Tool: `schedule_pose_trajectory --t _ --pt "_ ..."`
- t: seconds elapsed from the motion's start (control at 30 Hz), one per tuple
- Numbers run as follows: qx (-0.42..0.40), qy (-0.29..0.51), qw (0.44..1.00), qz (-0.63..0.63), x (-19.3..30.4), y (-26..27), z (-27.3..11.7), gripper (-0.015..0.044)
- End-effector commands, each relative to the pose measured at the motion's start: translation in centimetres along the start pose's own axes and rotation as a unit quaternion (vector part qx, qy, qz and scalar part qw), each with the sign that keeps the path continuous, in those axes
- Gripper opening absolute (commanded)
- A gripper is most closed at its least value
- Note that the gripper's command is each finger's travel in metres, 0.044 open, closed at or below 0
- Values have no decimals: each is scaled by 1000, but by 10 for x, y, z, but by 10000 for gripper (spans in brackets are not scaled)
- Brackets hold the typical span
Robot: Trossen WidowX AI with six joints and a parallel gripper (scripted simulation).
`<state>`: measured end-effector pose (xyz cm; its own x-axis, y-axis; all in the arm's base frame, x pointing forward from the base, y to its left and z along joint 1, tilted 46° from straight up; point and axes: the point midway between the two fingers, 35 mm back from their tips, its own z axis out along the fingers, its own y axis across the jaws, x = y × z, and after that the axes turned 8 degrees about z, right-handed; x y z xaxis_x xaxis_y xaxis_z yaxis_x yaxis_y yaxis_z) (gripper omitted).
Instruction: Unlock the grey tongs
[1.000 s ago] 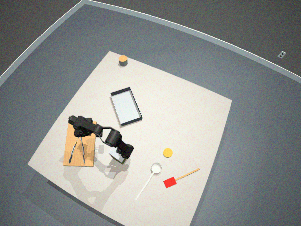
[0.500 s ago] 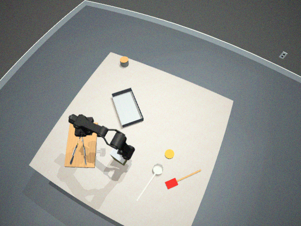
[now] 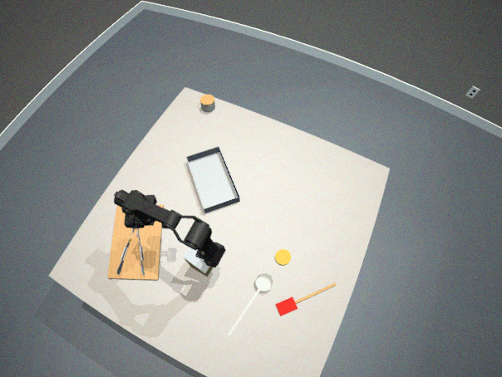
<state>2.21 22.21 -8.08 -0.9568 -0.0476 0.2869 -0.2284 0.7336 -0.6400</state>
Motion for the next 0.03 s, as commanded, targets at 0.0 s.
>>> schedule_pose_trajectory --t 0.0 --pt "0 -1 1000 -3 -1 0 -1 440"
